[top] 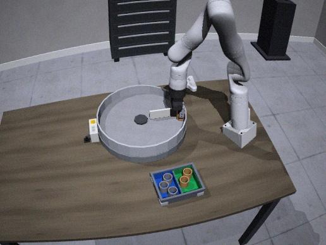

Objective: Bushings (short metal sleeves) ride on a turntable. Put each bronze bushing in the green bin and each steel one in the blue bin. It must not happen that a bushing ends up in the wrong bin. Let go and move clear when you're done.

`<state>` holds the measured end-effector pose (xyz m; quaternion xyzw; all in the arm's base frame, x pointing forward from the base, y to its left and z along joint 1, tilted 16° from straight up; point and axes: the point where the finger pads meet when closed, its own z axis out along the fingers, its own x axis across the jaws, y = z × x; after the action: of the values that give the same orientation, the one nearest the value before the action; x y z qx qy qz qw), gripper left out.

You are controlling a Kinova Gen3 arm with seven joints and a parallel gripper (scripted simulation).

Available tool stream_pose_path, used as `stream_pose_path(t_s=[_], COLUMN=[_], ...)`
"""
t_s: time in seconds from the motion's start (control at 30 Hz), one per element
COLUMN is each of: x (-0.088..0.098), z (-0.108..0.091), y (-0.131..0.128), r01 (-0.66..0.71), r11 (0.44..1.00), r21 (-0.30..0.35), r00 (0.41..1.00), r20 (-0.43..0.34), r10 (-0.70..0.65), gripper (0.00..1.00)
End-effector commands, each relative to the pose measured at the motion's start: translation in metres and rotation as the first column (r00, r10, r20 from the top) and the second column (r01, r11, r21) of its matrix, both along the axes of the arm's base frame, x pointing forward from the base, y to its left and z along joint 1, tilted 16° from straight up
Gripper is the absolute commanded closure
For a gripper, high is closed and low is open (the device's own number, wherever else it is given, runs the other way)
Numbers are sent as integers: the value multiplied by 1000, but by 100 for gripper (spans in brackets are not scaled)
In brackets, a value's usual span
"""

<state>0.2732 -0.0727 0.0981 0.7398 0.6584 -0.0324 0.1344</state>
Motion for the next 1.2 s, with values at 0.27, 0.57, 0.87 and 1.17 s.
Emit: stream_pose_path(t_s=[0.27, 0.57, 0.87, 1.17], x=[0, 1, 1, 1], z=[-6, -13, -13, -13], y=[-3, -5, -5, -2], r01=[6, 7, 6, 3], r11=[1000, 1000, 1000, 1000], r21=[0, 0, 0, 6], r00=[1000, 1000, 1000, 1000], r20=[0, 0, 0, -1], r10=[-6, -7, -6, -3], gripper=[55, 55, 100, 100])
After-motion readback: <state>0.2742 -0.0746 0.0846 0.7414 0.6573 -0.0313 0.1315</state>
